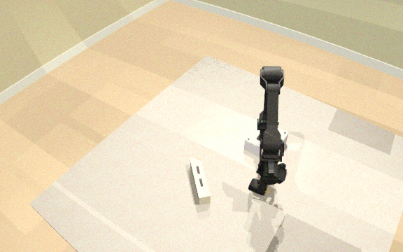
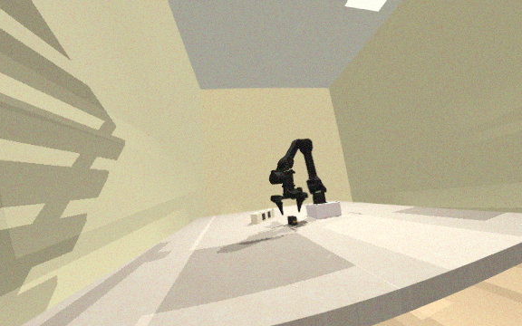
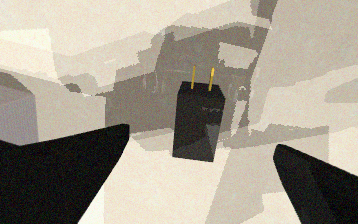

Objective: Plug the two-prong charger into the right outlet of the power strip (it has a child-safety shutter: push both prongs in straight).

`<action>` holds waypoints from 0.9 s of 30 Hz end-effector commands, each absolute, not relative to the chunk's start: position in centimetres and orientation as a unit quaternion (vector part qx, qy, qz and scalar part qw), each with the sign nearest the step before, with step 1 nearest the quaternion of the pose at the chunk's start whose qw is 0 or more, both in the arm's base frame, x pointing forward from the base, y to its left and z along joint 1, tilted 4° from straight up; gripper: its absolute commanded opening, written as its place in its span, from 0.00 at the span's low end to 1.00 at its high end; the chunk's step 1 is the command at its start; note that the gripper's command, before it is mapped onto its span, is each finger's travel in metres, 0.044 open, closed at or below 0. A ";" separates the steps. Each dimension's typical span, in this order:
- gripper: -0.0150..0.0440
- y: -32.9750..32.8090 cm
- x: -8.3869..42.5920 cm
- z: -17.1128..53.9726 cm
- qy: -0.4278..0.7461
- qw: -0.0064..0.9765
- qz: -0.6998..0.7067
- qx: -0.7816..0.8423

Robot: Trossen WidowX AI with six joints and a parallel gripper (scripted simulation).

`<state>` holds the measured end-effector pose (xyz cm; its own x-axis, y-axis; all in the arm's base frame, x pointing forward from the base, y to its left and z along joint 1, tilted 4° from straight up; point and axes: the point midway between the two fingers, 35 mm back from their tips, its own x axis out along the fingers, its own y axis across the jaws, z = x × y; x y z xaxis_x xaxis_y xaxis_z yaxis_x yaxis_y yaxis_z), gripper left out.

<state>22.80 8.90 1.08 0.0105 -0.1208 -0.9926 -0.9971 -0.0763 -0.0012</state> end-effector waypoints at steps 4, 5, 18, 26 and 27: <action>1.00 8.7 22.7 -0.2 0.513 0.445 0.486 -0.550; 1.00 8.7 22.7 -0.4 0.513 0.445 0.486 -0.550; 1.00 8.5 22.7 -2.5 0.513 0.445 0.486 -0.550; 1.00 8.4 22.6 -3.5 0.513 0.445 0.486 -0.550; 1.00 8.4 22.6 -3.5 0.513 0.445 0.486 -0.550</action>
